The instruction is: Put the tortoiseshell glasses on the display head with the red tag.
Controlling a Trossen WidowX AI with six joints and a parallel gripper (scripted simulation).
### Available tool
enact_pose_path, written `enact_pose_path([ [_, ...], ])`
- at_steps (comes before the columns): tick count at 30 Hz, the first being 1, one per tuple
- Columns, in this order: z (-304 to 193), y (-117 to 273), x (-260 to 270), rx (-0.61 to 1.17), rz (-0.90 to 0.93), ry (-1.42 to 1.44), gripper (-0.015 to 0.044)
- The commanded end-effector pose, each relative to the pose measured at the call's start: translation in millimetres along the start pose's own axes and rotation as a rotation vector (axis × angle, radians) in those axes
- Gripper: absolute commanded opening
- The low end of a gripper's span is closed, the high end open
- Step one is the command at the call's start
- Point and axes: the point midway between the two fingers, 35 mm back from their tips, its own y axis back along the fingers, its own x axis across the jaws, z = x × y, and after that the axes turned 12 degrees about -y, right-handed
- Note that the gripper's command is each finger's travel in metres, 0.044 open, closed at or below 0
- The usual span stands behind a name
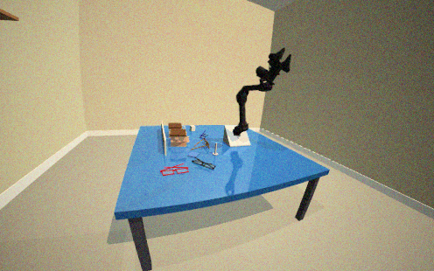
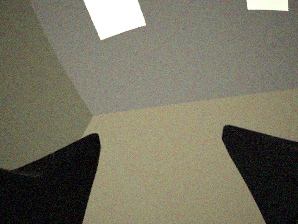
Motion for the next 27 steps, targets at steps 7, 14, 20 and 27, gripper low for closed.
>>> enact_pose_path([
  [7,0,0,0,0.000,0.000,0.000,0.0440],
  [14,-70,11,7,0.215,0.014,-0.040,0.0282],
  [20,-141,38,-1,0.434,-0.015,-0.020,0.0200],
  [27,-202,78,-21,0.644,-0.079,-0.023,0.0200],
])
